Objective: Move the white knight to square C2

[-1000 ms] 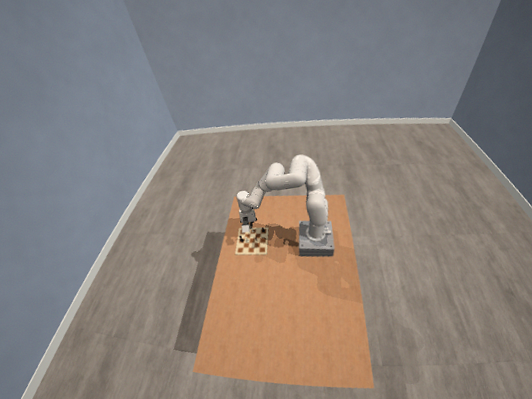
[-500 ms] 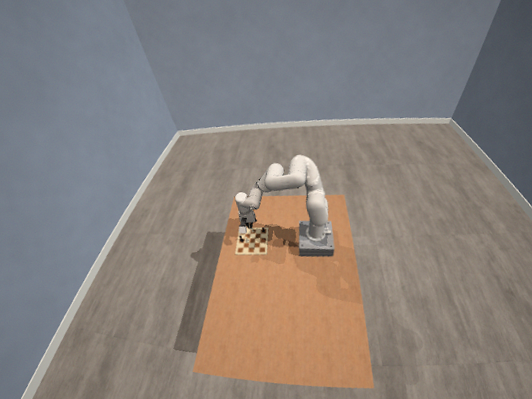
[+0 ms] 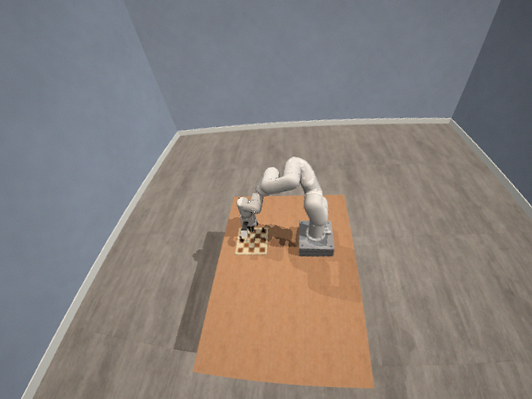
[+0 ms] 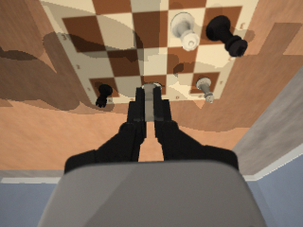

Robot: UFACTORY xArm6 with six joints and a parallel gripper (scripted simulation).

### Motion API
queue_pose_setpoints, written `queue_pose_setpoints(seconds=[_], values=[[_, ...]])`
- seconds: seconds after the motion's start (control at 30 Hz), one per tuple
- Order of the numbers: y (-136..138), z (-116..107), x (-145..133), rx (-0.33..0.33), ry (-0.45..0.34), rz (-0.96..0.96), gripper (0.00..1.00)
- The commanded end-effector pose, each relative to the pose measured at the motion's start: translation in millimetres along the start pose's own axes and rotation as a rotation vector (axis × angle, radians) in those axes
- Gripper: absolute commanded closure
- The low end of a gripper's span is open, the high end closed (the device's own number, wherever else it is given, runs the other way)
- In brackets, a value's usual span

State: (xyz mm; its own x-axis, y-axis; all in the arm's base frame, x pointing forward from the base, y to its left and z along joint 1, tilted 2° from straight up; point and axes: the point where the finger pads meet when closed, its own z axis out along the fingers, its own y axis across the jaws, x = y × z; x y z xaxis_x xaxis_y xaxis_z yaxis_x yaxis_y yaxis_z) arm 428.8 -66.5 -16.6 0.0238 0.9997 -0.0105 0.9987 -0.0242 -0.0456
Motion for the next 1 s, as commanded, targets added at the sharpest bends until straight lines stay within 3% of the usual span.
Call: queue_pose_setpoints(seconds=[0.0,0.37,0.97], values=[[4.0,12.7,-0.5,-0.008,-0.001,0.0,1.0],[4.4,50.7,-0.4,-0.008,-0.001,0.0,1.0],[4.4,53.9,-0.4,-0.008,-0.001,0.0,1.0]])
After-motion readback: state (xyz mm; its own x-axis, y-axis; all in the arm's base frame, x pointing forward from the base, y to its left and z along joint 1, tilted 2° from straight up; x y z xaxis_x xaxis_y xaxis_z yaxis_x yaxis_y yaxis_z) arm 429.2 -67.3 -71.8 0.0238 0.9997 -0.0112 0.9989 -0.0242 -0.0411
